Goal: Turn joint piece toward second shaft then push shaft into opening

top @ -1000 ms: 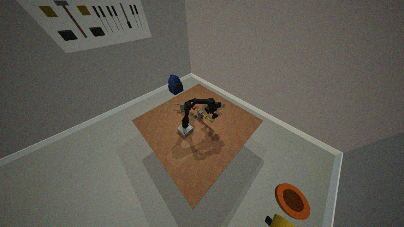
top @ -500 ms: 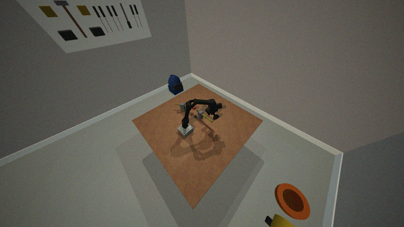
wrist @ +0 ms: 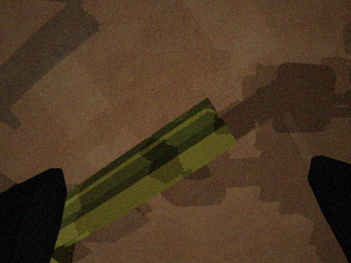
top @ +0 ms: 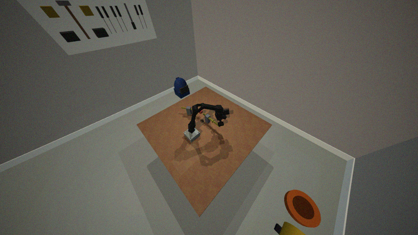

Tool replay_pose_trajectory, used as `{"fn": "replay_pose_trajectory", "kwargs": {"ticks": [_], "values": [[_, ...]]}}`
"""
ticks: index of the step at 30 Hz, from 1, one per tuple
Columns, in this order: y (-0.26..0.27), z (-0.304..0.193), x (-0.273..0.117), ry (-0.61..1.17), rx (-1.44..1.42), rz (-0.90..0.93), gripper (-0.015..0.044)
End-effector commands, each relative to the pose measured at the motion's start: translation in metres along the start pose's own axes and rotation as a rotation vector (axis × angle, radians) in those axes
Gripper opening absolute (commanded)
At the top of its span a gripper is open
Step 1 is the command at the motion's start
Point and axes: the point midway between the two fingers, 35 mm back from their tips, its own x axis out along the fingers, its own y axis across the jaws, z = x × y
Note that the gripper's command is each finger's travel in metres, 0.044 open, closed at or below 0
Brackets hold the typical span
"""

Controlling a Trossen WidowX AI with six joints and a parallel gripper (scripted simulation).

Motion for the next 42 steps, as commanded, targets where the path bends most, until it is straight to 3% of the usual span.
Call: {"fn": "replay_pose_trajectory", "kwargs": {"ticks": [1,25,42], "values": [[0.000,-0.001,0.005,-0.014,0.147,0.013,0.0440],[-0.004,-0.007,0.041,-0.043,0.960,0.086,0.0440],[-0.003,-0.006,0.056,-0.044,0.982,0.088,0.0440]]}}
